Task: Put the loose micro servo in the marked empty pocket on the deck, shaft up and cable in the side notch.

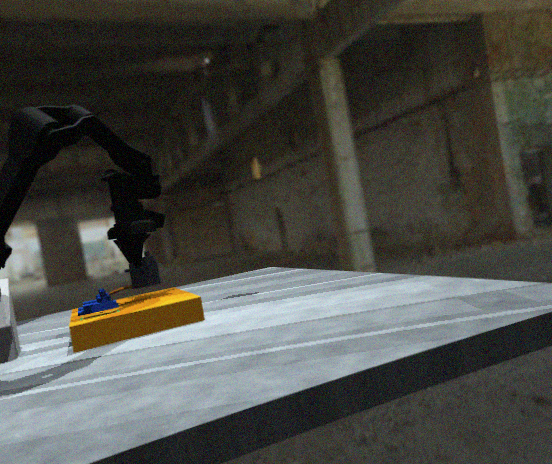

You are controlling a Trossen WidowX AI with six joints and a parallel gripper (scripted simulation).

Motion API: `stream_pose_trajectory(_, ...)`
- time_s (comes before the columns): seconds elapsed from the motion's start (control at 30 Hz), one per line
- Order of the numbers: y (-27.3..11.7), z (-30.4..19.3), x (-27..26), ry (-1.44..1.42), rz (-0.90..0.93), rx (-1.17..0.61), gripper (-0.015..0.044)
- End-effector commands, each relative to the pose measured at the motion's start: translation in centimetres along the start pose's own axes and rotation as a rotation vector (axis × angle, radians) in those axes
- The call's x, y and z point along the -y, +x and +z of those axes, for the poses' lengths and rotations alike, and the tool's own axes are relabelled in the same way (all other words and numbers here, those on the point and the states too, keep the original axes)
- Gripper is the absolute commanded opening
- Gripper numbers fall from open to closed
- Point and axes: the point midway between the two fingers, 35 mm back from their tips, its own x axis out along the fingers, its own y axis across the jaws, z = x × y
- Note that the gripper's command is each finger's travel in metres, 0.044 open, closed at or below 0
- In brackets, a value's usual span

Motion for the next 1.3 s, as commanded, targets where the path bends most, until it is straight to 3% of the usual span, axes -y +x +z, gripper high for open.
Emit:
stream_pose_trajectory(0.0, -0.2, -0.4, 2.6, -0.004, -0.003, 0.007, 0.0)
stream_pose_trajectory(0.57, -0.2, -2.1, 11.8, -0.004, -0.007, 0.005, 0.0)
stream_pose_trajectory(1.27, -0.2, -2.5, 11.8, 0.172, -0.006, 0.006, 0.0)
